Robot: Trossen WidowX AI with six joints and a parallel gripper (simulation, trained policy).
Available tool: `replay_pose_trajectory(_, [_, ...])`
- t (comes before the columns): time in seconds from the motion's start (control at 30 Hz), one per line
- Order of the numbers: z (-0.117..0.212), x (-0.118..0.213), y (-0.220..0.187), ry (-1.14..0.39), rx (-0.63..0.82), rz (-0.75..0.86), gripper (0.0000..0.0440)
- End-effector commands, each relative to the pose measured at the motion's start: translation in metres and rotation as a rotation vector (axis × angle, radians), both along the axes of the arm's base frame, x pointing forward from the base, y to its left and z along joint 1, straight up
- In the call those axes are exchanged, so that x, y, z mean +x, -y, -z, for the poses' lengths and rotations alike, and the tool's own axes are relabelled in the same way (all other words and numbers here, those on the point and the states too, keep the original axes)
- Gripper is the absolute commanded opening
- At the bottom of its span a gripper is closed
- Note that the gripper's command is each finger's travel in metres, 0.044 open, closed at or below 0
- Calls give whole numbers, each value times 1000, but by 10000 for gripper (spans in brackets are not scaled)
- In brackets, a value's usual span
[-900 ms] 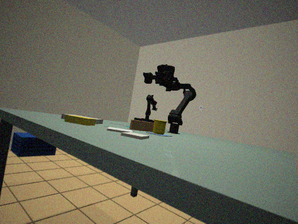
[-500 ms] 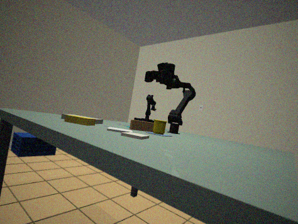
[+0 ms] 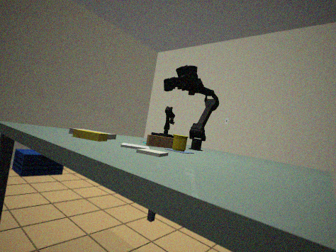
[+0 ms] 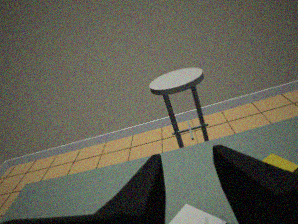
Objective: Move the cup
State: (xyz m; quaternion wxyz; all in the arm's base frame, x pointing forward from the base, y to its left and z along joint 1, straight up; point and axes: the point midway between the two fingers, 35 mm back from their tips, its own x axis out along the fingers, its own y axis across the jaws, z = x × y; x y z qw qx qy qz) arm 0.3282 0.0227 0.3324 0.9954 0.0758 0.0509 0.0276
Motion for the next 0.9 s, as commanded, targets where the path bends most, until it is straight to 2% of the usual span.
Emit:
replay_pose_trajectory(0.0, [-3, 4, -6, -37, 43, -12, 141])
replay_pose_trajectory(0.87, [-1, 21, -41, -360, 338, -17, 158])
